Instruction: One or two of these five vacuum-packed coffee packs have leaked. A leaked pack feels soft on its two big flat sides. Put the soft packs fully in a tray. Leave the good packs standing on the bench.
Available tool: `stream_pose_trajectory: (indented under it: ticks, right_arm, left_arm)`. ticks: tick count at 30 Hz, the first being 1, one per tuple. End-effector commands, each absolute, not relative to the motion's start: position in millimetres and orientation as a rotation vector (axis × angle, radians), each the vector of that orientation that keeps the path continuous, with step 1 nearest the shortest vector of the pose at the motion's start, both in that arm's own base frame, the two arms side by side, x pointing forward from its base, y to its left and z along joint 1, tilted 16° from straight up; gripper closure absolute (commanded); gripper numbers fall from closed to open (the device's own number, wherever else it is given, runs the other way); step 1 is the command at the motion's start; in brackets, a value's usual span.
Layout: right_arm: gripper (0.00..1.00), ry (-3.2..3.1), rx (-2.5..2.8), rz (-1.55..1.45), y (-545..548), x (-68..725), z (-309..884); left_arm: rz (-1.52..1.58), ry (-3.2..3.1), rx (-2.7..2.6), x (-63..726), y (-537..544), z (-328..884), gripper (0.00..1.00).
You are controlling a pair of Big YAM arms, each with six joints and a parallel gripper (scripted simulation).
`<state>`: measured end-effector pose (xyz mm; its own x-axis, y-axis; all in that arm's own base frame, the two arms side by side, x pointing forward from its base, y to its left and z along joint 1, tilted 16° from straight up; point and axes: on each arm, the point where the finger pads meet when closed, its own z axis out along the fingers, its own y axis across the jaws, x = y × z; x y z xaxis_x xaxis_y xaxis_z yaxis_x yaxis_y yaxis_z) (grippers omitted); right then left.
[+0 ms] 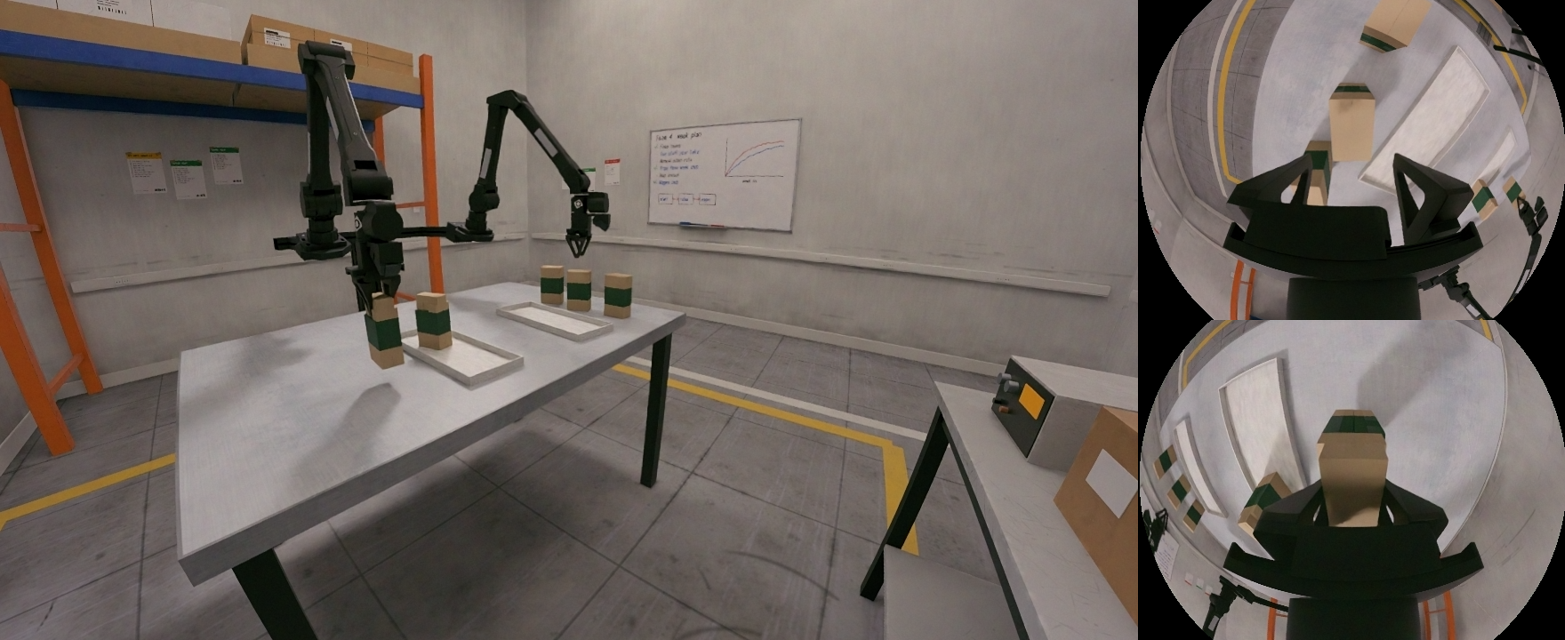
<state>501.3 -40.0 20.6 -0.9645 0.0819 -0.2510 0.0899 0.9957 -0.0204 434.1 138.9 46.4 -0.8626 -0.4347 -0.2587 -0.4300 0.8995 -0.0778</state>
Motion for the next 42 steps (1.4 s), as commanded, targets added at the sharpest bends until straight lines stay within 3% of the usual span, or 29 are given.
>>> stream_pose_trajectory:
  ticks: [1,42]
  right_arm:
    - [0.77,2.820,0.127,-0.044,-39.4,517.9,54.6]
    - [0.77,2.837,0.125,-0.034,85.2,524.6,42.0]
  left_arm:
    - [-0.027,2.796,-0.641,437.9,141.1,43.9,0.24]
    - [-0.023,2.770,-0.641,442.9,142.0,55.5,0.24]
